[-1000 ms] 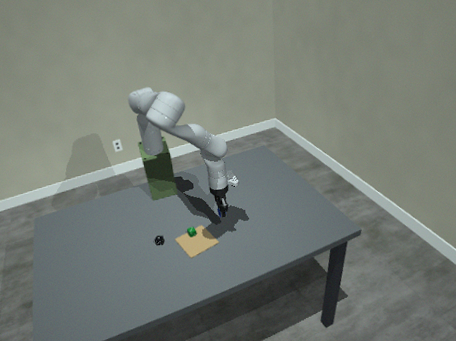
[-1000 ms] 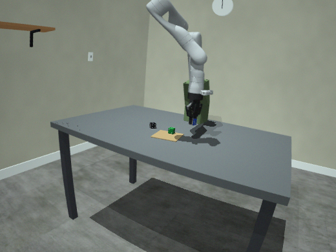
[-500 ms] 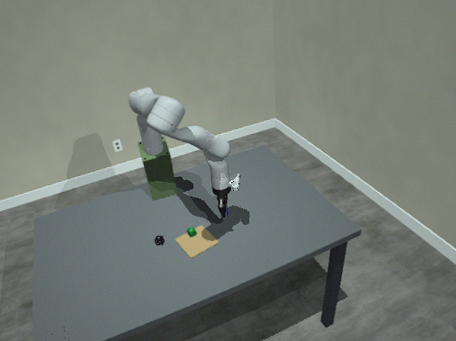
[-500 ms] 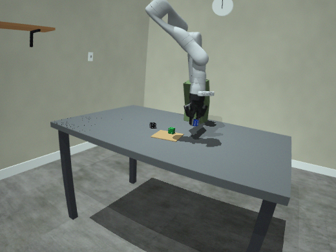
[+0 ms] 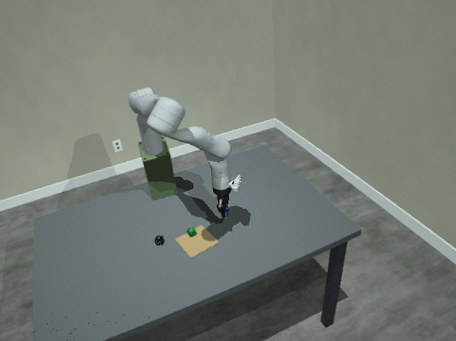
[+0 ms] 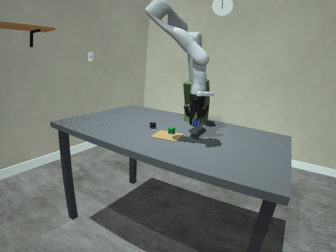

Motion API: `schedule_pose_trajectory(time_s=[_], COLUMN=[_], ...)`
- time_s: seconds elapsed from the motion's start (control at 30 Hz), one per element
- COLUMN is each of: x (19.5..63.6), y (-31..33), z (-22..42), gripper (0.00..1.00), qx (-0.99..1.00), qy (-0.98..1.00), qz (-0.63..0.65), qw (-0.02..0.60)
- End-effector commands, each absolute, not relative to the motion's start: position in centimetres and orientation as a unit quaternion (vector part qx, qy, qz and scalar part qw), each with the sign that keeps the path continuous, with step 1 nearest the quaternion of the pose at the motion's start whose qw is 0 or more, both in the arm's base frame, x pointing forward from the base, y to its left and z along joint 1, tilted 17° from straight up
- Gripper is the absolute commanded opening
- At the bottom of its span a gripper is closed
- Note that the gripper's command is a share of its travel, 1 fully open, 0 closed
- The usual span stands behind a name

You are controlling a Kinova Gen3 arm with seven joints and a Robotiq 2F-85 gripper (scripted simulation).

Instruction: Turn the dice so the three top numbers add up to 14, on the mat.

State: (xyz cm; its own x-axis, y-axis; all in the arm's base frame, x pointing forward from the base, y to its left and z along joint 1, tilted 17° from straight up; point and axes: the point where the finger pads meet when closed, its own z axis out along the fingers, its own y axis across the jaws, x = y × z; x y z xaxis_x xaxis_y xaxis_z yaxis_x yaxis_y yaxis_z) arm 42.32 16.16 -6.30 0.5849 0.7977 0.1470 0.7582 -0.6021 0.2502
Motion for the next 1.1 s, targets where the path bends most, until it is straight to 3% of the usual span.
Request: schedule_pose_trajectory(time_s=[0.0, 1.07], x=[42.34, 42.44], y=[16.19, 15.87], z=[-6.25, -6.38], gripper=[0.26, 0.26], qx=[0.886, 0.88], qy=[0.439, 0.443], qz=[0.123, 0.161], qw=[0.08, 0.065])
